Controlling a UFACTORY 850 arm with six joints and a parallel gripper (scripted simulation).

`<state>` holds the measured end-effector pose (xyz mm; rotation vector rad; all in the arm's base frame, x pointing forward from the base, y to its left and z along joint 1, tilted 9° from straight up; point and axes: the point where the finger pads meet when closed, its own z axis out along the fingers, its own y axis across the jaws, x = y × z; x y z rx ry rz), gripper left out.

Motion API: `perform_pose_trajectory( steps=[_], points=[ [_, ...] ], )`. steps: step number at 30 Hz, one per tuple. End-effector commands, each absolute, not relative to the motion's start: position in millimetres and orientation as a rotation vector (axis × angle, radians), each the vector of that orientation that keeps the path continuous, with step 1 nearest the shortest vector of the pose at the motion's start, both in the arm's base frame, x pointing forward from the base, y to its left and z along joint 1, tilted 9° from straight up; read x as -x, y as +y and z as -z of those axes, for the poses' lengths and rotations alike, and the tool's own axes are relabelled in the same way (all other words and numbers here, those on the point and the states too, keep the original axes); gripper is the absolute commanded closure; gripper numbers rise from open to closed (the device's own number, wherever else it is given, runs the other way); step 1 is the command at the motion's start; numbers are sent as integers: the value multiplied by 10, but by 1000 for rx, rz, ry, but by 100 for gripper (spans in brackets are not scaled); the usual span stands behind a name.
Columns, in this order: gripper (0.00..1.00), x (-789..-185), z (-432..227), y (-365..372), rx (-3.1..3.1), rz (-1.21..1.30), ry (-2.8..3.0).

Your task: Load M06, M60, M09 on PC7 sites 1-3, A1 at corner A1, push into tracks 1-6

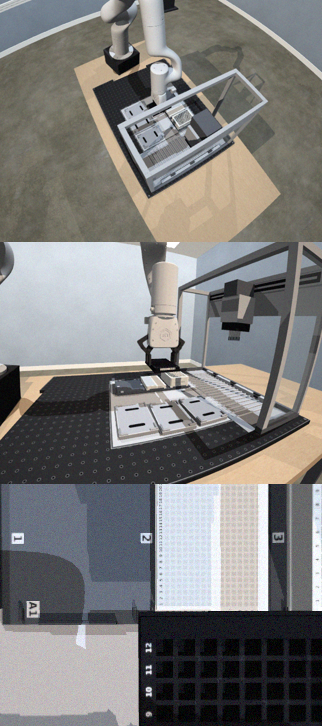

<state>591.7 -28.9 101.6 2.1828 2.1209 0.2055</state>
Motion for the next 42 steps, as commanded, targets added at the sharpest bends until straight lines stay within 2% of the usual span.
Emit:
perform_pose_trajectory(
  steps=[1, 31, 42],
  points=[
    [100, -5857, -1018, -197, -2182, -207, 2117],
    [100, -5002, -902, 908, -2182, -207, 2117],
    [100, -4988, -900, 926, -2182, -207, 2117]
  ],
)
